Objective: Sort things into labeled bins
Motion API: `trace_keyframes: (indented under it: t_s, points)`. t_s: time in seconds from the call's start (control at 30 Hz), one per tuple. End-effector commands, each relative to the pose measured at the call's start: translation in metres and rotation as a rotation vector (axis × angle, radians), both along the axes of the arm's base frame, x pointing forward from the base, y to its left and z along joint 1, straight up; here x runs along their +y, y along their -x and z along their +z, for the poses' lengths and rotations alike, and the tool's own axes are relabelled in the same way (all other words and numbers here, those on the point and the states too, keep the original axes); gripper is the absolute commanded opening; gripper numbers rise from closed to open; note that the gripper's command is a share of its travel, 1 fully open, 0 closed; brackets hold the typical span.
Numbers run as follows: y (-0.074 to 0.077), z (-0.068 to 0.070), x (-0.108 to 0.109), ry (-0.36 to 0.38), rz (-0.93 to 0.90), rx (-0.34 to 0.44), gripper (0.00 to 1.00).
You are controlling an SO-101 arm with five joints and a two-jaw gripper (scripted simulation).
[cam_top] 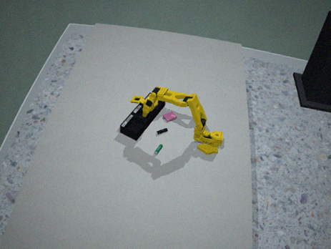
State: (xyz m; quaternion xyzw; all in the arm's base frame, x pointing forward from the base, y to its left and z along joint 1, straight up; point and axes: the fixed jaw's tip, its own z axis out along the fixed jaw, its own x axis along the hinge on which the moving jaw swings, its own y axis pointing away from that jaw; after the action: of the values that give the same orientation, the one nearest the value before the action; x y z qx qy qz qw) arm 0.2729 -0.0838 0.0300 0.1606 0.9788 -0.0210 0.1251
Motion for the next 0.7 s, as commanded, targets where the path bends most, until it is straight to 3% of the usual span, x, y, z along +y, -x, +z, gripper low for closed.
trace_keyframes:
  t_s: [0.0, 0.67]
  points:
    - [-0.007, 0.0172, -0.0053, 0.023, -0.019, -0.08, 0.0]
    - [-0.0074, 0.0098, -0.0055, 0.023, -0.019, -0.08, 0.0]
